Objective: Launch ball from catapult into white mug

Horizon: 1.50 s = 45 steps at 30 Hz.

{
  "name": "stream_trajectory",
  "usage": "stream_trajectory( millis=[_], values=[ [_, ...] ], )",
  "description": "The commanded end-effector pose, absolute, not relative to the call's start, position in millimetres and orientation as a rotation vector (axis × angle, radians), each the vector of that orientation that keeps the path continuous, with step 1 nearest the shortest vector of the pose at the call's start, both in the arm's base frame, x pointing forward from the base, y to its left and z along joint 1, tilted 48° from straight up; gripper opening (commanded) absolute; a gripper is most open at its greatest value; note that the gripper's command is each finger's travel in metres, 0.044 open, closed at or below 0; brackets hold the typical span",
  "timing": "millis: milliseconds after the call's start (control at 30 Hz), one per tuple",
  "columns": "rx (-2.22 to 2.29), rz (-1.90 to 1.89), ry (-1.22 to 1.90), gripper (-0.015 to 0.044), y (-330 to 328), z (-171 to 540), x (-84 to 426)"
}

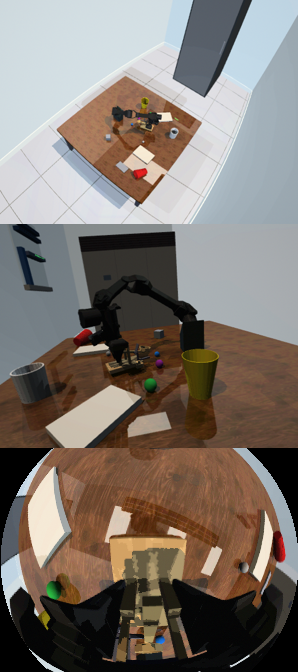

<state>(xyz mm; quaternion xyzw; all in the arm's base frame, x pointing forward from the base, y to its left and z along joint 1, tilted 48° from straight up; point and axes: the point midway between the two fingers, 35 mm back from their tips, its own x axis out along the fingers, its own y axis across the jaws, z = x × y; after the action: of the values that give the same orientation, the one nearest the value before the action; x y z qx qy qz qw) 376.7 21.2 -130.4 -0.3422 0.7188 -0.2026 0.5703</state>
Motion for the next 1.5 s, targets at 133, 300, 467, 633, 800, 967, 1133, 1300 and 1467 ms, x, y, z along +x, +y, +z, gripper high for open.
stream_trajectory(
  millis=[133,300,467,633,800,967,1133,1300,1467],
  values=[
    [-0.815,-0.466,1.679,0.0000,15.6,-138.1,375.8],
    [-0.805,-0.475,1.691,0.0000,13.7,-137.9,374.2],
    [-0.805,-0.475,1.691,0.0079,13.7,-137.9,374.2],
    [-0.805,-0.475,1.691,0.0210,13.7,-137.9,374.2],
    [-0.805,-0.475,1.691,0.0341,13.7,-137.9,374.2],
    [-0.802,-0.470,1.692,0.0440,44.1,-111.8,382.1],
    [-0.801,-0.470,1.694,0.0440,86.4,-70.3,384.4],
    [-0.808,-0.465,1.689,0.0440,75.0,-83.3,385.4],
    [-0.812,-0.466,1.679,0.0440,83.0,-73.4,382.2]
  ],
)
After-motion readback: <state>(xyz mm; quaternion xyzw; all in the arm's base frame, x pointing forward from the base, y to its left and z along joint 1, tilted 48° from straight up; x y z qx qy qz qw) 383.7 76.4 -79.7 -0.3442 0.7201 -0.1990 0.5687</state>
